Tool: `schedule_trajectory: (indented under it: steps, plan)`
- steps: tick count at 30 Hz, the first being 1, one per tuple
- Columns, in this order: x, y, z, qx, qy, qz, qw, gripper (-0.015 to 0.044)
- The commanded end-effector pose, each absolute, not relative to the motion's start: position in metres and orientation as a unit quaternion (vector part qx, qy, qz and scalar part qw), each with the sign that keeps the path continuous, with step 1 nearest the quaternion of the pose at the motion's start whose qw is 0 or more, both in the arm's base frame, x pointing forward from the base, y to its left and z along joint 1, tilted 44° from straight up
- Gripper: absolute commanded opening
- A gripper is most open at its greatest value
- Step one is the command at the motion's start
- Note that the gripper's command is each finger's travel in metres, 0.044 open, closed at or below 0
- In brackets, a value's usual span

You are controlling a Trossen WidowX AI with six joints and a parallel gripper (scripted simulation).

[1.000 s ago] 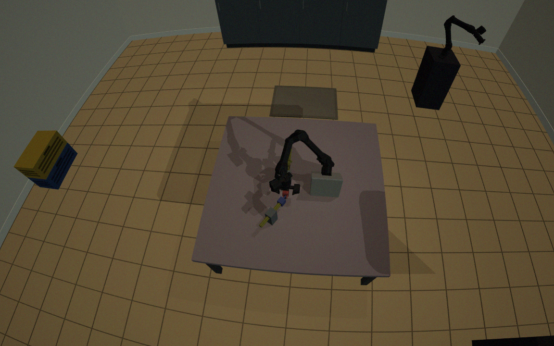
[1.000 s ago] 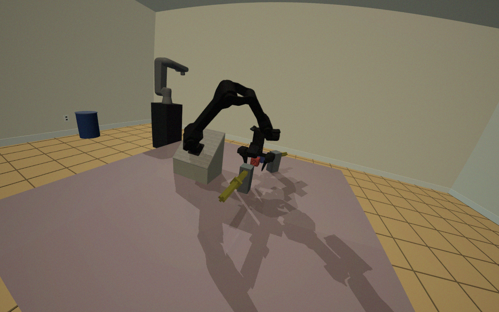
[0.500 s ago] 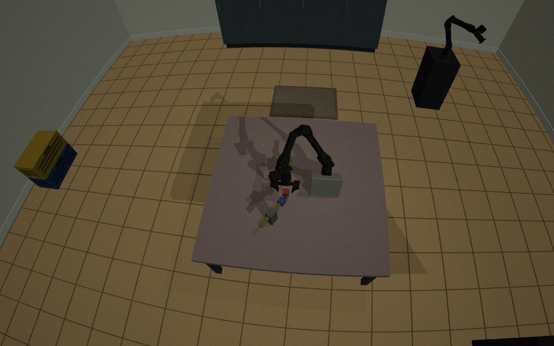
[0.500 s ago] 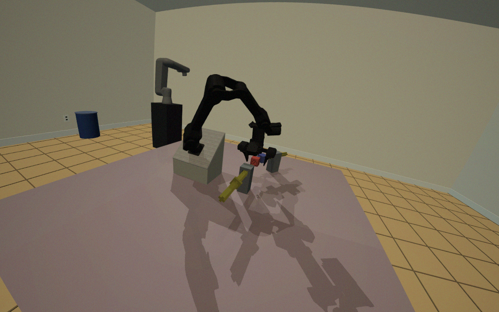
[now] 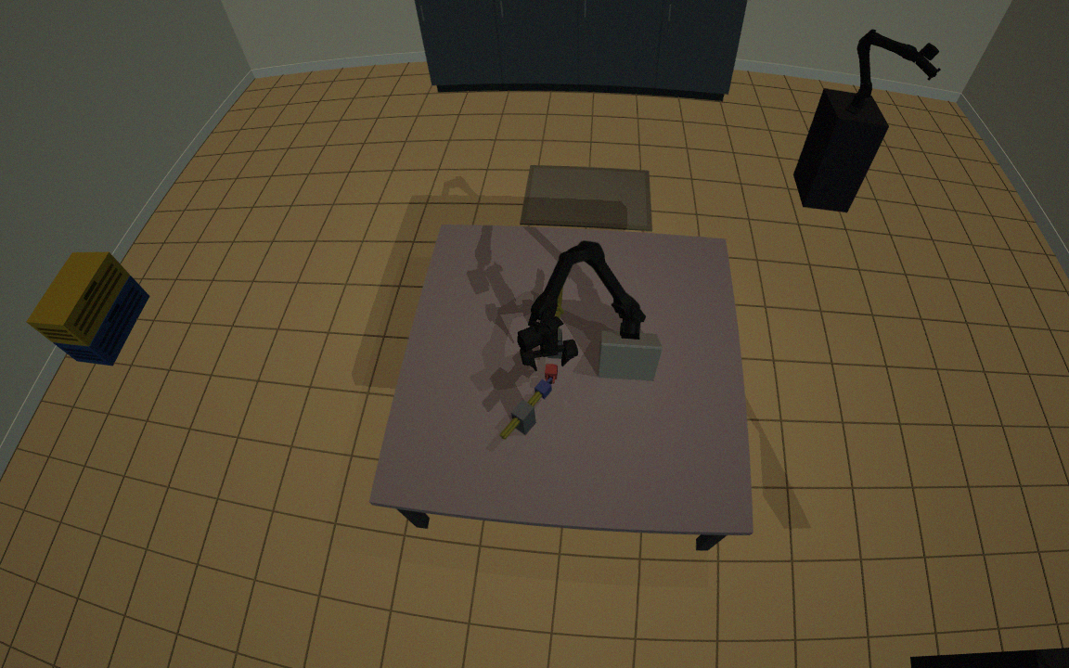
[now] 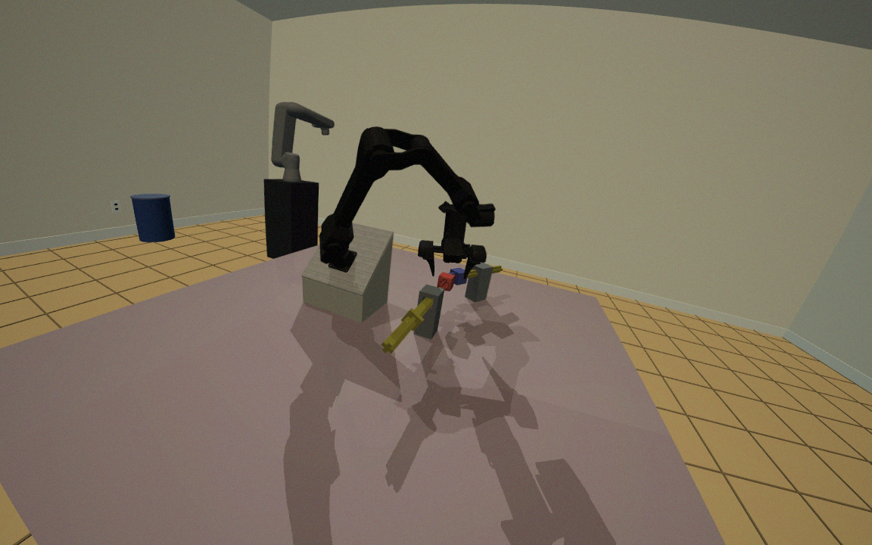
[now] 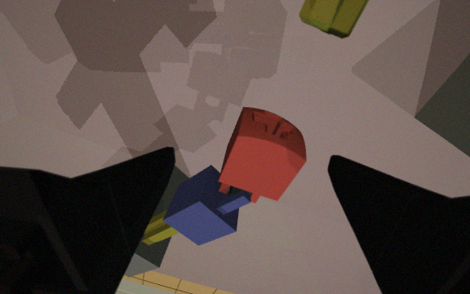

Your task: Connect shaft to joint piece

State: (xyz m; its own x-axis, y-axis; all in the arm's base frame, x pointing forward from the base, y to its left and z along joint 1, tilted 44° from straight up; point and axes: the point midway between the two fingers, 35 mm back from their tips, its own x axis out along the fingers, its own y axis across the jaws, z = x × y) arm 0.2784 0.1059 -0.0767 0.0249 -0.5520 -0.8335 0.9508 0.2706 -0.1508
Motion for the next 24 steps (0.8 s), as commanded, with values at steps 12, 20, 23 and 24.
schedule_trajectory:
  steps: [12,20,23,24]
  plan:
    - [0.280,0.140,-0.050,0.039,0.540,-0.449,0.711,0.0440]
    - [0.279,0.157,-0.033,-0.069,0.588,-0.384,0.708,0.0440]
    - [0.278,0.163,-0.026,-0.110,0.604,-0.359,0.703,0.0440]
    - [0.277,0.164,-0.024,-0.124,0.609,-0.351,0.701,0.0440]
